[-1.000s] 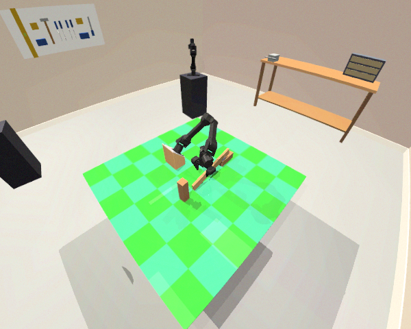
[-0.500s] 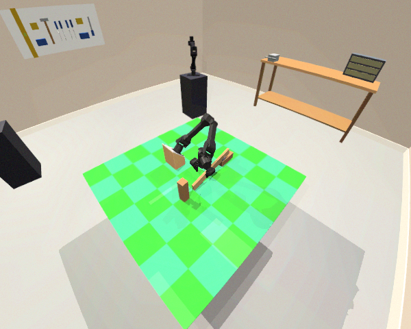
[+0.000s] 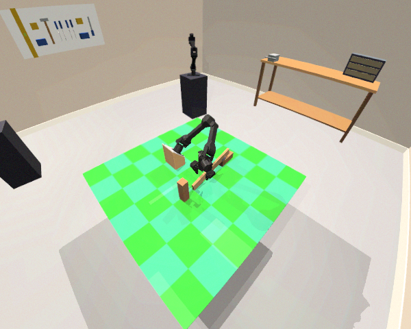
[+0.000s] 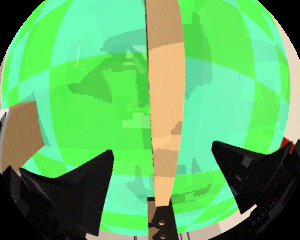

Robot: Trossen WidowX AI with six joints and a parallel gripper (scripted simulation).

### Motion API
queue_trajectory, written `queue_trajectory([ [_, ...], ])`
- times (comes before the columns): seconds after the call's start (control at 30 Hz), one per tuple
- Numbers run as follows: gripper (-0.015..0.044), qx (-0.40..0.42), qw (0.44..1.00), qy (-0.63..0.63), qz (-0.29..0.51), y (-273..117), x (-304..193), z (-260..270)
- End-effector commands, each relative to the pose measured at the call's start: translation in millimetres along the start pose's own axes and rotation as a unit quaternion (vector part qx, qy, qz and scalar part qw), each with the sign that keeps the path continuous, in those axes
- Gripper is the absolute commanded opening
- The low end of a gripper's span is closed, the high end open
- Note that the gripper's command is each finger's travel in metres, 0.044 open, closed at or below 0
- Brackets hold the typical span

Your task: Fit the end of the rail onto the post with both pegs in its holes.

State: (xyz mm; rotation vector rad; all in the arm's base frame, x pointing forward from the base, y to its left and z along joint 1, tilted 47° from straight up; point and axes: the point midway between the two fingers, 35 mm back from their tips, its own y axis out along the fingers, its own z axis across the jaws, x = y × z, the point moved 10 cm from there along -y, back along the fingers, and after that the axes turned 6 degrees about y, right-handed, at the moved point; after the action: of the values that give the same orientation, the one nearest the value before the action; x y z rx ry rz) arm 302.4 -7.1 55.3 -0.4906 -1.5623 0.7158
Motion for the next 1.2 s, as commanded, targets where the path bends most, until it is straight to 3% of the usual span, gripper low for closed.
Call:
queue_trajectory([
  [0.0, 0.044, -0.002, 1.0, 0.002, -0.003, 5.9, -0.1, 0.2],
  [0.7, 0.044, -0.001, 1.0, 0.002, -0.005, 36.3, 1.3, 2.2],
  [1.17, 0.0072, -0.001, 1.0, 0.002, -0.005, 36.3, 1.3, 2.2],
])
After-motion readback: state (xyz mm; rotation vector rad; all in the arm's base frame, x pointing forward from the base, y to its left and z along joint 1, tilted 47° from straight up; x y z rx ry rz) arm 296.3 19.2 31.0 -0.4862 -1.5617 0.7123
